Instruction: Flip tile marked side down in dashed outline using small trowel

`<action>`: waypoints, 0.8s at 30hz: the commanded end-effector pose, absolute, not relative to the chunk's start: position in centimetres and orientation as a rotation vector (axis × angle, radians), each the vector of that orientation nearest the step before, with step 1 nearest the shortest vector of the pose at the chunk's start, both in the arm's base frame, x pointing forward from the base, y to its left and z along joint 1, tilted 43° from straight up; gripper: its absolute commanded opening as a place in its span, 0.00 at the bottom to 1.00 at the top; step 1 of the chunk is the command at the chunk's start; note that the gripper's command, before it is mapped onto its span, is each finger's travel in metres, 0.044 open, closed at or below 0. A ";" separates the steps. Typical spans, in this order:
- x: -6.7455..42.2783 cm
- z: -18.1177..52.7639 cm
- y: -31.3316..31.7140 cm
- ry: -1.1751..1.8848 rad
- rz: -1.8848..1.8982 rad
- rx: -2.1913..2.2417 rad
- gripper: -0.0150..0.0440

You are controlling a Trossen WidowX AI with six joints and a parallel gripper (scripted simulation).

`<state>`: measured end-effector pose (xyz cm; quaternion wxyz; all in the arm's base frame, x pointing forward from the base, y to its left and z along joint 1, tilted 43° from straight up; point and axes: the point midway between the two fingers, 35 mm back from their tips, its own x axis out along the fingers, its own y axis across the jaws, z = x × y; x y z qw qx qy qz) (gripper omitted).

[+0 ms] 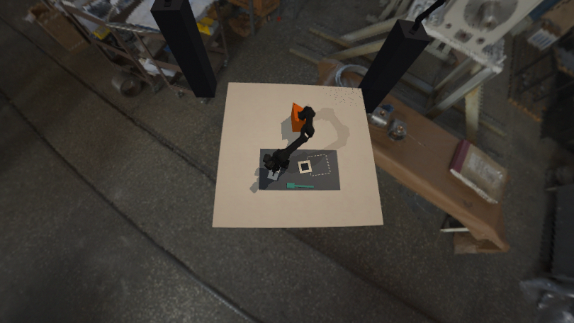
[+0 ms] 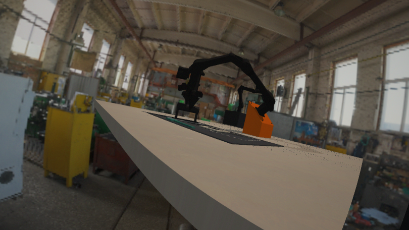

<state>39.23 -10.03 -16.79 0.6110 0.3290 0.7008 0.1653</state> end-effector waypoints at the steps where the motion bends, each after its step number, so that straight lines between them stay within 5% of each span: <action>1: 39.3 -16.8 -10.1 1.613 0.385 0.755 0.71; 24: 39.2 -13.6 -12.8 1.609 0.398 0.742 0.71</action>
